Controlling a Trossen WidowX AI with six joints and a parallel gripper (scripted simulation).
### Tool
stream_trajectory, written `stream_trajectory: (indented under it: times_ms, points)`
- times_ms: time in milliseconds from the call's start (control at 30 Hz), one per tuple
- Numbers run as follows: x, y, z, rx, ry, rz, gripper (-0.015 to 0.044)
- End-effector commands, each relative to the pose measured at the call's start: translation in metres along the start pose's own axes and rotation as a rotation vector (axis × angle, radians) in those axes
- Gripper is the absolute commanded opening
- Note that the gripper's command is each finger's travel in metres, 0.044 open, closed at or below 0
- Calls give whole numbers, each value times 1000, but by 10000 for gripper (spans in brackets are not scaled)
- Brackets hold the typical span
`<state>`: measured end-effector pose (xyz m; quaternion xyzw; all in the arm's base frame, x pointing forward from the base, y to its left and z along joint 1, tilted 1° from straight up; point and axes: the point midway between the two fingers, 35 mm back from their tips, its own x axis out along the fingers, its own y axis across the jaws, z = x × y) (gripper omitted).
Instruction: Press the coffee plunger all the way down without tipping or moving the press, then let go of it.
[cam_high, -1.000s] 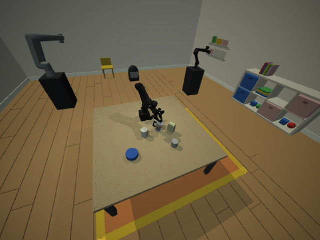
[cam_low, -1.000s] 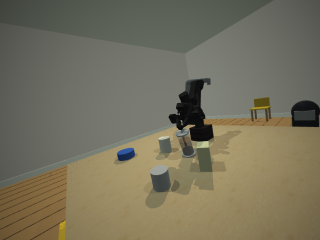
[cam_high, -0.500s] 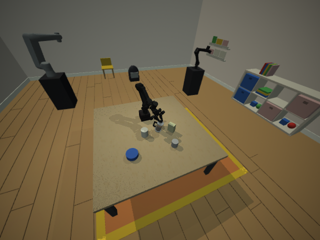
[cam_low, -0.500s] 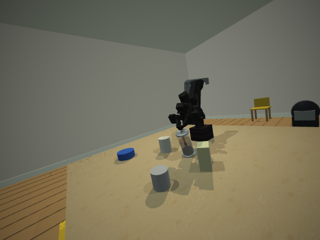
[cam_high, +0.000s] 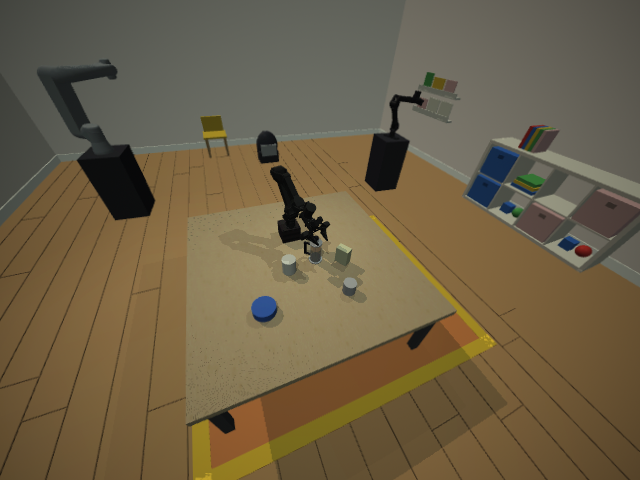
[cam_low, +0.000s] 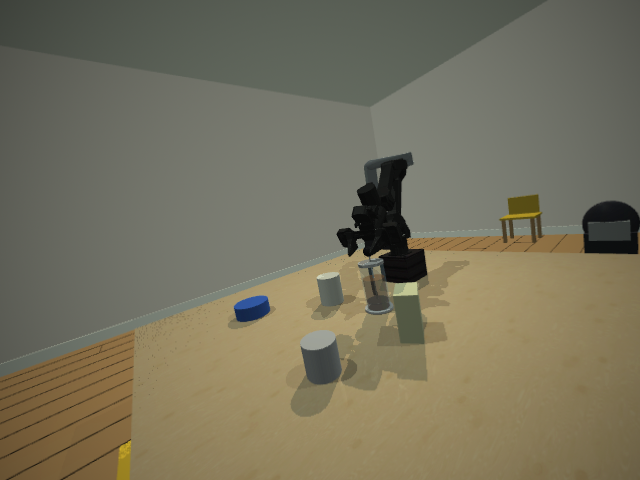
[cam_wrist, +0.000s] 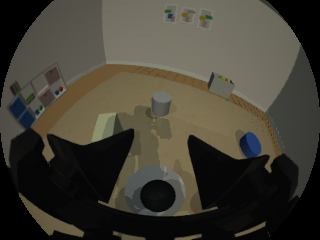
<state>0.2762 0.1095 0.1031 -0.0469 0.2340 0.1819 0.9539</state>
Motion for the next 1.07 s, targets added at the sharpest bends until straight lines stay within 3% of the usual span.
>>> stream_trajectory:
  times_ms: [0,67,400,733,1033]
  points:
    - [0,0,-1,0,4,0,393]
    - [0,0,-1,0,4,0,440]
    - [-9,1,18,-15,-22,0,440]
    - [-84,3,42,-7,24,1,440]
    - [-85,3,41,-7,25,1,440]
